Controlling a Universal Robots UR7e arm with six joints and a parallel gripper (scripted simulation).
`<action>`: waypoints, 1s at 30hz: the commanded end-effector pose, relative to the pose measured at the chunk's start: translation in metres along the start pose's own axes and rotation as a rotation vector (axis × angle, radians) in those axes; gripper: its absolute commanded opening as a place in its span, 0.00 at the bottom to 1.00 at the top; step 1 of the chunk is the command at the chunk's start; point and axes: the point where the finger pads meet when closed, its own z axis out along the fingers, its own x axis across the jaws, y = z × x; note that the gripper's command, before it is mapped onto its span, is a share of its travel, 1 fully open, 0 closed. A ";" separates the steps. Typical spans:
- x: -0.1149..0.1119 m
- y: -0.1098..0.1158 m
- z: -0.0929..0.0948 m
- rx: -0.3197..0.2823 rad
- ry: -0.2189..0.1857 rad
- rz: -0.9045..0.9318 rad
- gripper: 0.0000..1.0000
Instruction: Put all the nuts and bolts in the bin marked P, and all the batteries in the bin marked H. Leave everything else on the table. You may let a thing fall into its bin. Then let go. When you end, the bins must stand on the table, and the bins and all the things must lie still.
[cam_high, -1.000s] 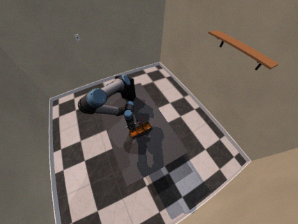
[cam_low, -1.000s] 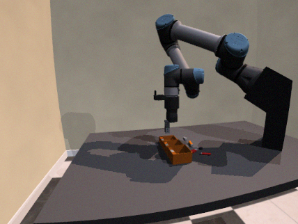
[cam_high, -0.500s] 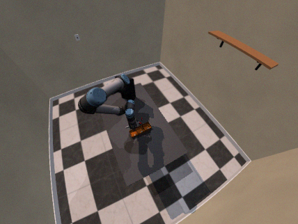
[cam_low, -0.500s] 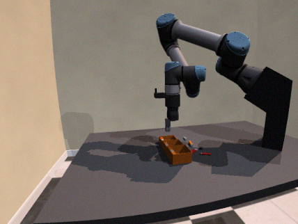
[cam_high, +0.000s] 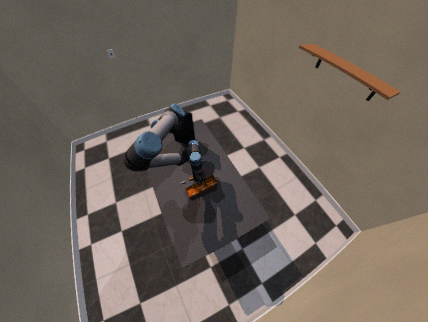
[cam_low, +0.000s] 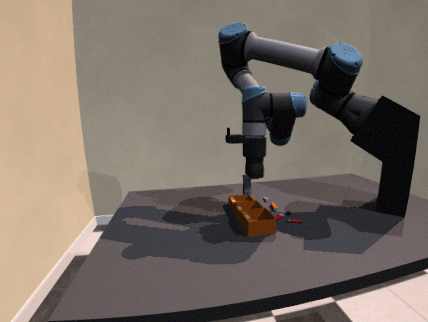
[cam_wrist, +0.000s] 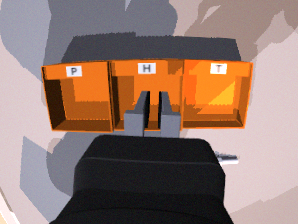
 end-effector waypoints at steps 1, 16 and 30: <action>-0.006 -0.001 0.000 0.001 0.004 0.003 0.31; -0.006 -0.001 0.029 0.001 0.004 0.003 0.31; -0.005 -0.001 0.059 0.001 0.004 0.003 0.31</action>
